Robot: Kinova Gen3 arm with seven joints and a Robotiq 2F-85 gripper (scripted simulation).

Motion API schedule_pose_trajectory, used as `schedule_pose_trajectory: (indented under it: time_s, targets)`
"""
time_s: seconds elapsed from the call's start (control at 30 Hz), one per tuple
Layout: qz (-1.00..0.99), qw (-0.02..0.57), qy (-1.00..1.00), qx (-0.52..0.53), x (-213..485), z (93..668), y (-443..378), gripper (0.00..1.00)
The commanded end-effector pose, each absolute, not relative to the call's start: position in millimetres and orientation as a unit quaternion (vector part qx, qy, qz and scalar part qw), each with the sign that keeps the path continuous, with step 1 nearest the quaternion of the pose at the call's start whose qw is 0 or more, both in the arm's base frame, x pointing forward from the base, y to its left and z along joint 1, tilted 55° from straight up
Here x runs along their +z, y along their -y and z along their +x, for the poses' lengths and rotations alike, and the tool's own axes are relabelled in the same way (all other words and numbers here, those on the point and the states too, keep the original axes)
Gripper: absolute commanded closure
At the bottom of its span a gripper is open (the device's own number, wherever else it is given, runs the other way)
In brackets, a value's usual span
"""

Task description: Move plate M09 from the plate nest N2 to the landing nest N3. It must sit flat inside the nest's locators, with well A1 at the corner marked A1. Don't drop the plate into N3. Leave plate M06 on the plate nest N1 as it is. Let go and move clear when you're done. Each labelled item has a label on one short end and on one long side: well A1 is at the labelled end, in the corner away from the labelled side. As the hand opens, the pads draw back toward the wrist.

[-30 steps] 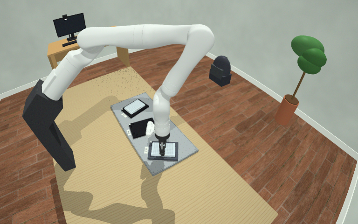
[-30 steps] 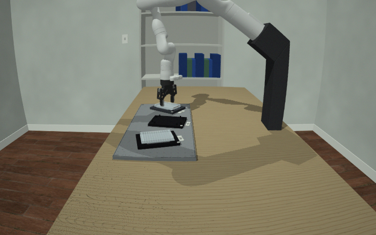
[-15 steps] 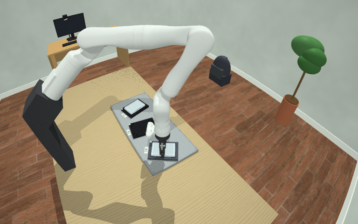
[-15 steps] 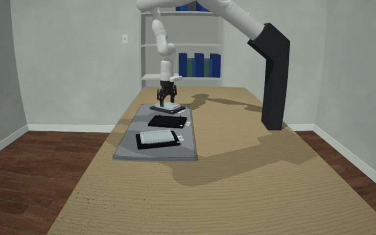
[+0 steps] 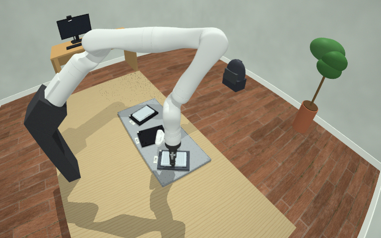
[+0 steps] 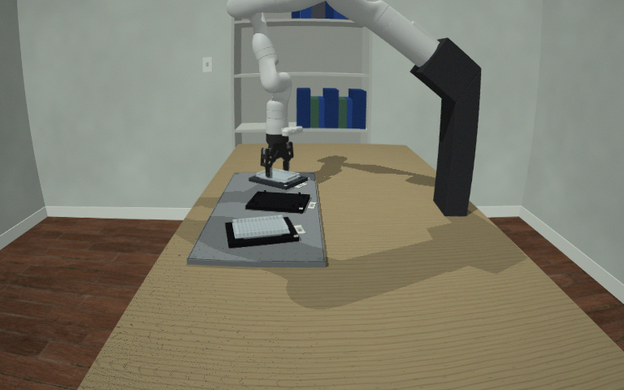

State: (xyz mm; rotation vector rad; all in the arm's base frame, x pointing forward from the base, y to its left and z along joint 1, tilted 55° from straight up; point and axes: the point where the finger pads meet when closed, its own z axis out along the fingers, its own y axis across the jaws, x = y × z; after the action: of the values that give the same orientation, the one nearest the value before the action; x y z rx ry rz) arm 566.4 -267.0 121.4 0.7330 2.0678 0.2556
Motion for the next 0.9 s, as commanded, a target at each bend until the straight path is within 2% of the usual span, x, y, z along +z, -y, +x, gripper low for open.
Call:
schedule_pose_trajectory:
  time_s: [0.0, 0.03, 0.07, 0.87]
  targets:
    - [0.297, 0.450, -0.836, 0.103, 121.9, 566.1, 267.6, 0.00]
    - [0.297, 0.450, -0.836, 0.103, 121.9, 566.1, 267.6, 0.00]
    - [0.297, 0.450, -0.836, 0.103, 121.9, 566.1, 267.7, 1.00]
    - [0.297, 0.450, -0.836, 0.103, 121.9, 566.0, 267.6, 1.00]
